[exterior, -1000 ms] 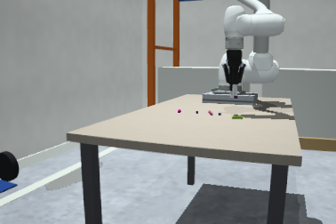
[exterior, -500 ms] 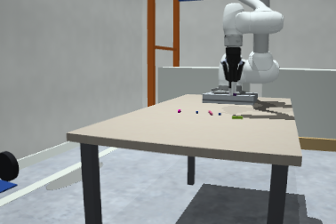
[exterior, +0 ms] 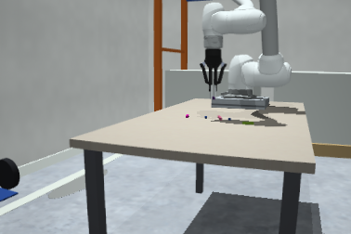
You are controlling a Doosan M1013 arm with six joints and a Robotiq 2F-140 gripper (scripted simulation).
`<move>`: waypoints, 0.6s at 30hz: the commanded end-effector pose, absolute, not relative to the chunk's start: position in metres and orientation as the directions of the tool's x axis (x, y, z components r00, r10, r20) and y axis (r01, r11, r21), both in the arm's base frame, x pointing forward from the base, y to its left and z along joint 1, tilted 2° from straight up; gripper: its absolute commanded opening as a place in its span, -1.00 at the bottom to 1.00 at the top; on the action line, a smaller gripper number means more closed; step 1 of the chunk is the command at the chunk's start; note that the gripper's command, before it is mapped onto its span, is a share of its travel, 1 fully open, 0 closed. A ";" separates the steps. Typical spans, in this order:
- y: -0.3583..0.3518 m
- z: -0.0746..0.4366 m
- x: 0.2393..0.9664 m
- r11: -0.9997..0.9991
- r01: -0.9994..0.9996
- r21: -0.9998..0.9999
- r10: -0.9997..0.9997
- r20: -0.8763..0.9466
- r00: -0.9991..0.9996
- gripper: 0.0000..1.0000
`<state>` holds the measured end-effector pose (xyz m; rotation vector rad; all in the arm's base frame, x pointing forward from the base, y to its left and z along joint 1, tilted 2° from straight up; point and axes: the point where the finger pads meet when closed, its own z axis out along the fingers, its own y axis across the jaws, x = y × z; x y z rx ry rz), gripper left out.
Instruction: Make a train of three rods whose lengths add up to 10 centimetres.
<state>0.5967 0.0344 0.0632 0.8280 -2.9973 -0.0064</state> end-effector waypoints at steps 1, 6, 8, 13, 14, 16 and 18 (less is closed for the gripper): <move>0.014 0.063 0.604 0.877 -0.481 0.012 -0.481 0.030 -0.876 -0.94; -0.050 0.062 0.617 0.927 -0.374 0.008 -0.374 0.032 -0.927 -0.94; -0.071 0.062 0.620 0.941 -0.339 0.007 -0.339 0.032 -0.940 -0.94; -0.096 0.062 0.622 0.955 -0.298 0.006 -0.298 0.033 -0.954 -0.94; -0.096 0.062 0.622 0.955 -0.298 0.006 -0.298 0.033 -0.954 -0.94; -0.096 0.062 0.622 0.955 -0.298 0.006 -0.298 0.033 -0.954 -0.94; -0.096 0.062 0.622 0.955 -0.298 0.006 -0.298 0.033 -0.954 -0.94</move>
